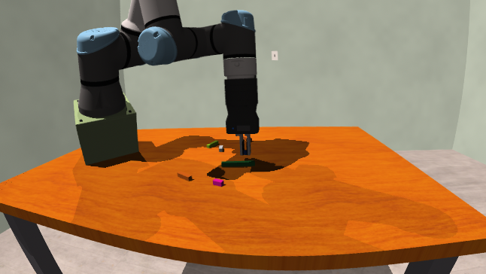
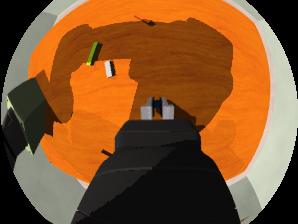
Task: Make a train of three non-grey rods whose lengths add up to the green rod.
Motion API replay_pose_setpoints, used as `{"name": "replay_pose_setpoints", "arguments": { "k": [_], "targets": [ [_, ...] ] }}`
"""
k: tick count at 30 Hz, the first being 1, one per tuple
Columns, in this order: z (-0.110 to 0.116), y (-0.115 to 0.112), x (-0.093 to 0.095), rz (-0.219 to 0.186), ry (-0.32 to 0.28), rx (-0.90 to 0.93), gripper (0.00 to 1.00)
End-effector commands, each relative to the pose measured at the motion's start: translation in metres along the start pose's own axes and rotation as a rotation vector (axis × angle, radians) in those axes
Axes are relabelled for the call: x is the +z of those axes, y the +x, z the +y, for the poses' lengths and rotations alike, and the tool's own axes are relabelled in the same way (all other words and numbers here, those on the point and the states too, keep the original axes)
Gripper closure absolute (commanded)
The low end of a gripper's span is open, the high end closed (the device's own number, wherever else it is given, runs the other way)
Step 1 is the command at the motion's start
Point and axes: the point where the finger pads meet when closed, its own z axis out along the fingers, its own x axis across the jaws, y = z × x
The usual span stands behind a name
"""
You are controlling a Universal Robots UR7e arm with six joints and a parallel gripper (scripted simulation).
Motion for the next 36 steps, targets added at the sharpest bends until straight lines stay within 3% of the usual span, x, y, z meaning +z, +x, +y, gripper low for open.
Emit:
{"name": "replay_pose_setpoints", "arguments": {
  "k": [1,36],
  "targets": [
    [0.000,0.000,0.000,0.001,0.000,0.000,0.76],
    [0.000,0.000,0.012,0.001,0.000,0.000,0.76]
  ]
}}
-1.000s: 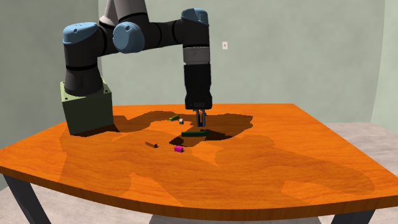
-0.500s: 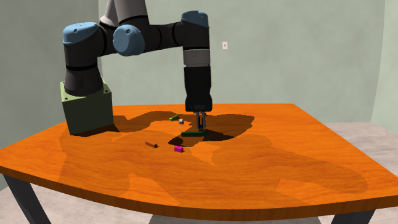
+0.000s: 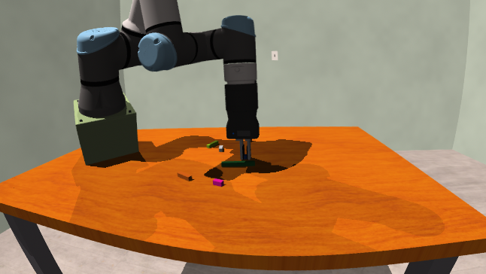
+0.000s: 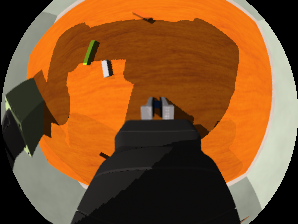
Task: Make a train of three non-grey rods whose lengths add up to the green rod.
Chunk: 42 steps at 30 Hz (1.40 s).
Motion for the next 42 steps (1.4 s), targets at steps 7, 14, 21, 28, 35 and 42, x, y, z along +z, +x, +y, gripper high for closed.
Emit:
{"name": "replay_pose_setpoints", "arguments": {
  "k": [7,14,21,28,35,42],
  "targets": [
    [0.0001,0.0004,-0.0003,0.001,0.000,0.000,0.76],
    [0.0001,0.0004,-0.0003,0.001,0.000,0.000,0.76],
    [0.0001,0.0004,-0.0003,0.001,0.000,0.000,0.76],
    [0.0001,0.0004,-0.0003,0.001,0.000,0.000,0.70],
    [0.0001,0.0004,-0.0003,0.001,0.000,0.000,0.64],
    [0.0001,0.0004,-0.0003,0.001,0.000,0.000,0.46]
  ]
}}
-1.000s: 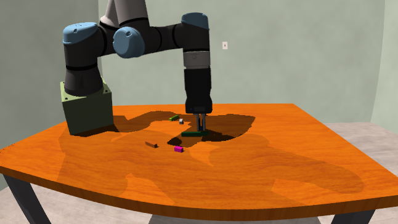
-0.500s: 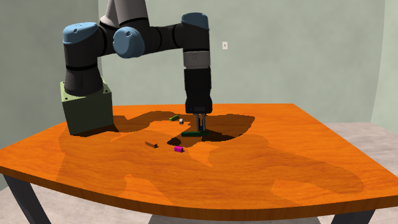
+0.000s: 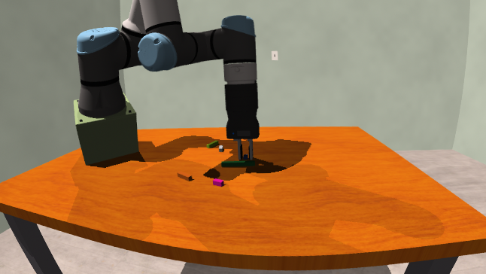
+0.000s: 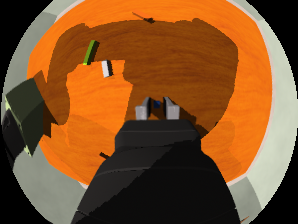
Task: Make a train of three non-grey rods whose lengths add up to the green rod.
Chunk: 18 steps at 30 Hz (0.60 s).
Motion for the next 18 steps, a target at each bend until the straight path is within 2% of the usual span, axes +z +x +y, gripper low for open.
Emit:
{"name": "replay_pose_setpoints", "arguments": {
  "k": [1,18],
  "targets": [
    [0.0001,0.0004,-0.0003,0.001,0.000,0.000,0.46],
    [0.0001,0.0004,-0.0057,0.001,0.000,0.000,0.46]
  ]
}}
